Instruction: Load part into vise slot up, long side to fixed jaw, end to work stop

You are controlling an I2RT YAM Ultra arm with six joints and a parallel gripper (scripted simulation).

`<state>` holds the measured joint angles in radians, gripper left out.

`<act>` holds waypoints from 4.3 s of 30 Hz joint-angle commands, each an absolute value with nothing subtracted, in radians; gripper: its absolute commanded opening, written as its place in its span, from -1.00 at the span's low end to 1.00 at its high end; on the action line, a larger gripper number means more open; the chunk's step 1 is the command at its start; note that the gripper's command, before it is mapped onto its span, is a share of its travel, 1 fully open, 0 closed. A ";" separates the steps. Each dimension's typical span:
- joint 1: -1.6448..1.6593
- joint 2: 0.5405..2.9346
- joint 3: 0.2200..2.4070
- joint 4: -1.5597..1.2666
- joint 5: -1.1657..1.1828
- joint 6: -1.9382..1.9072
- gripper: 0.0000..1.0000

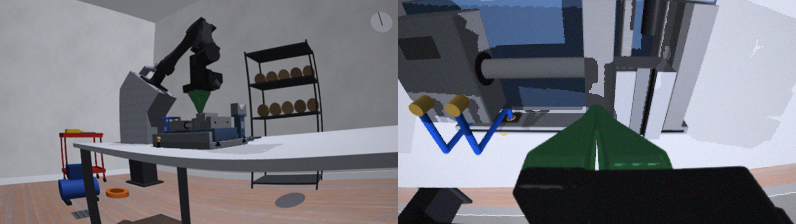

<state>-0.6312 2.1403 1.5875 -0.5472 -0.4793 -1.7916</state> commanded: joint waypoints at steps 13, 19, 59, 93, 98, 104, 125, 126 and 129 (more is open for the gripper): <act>-0.648 2.150 1.613 -0.561 -0.487 -1.791 -1.00; -0.648 2.150 1.613 -0.561 -0.487 -1.791 -1.00; -0.641 2.156 1.614 -0.540 -0.485 -1.786 -1.00; -0.627 2.174 1.618 -0.524 -0.480 -1.776 -1.00; -0.625 2.175 1.618 -0.523 -0.479 -1.776 -1.00; -0.624 2.176 1.618 -0.523 -0.479 -1.776 -1.00; -0.624 2.176 1.618 -0.523 -0.479 -1.776 -1.00; -0.624 2.176 1.618 -0.523 -0.479 -1.776 -1.00; -0.624 2.176 1.618 -0.523 -0.479 -1.776 -1.00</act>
<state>-0.6247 2.1616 1.5875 -0.5262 -0.4763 -1.7832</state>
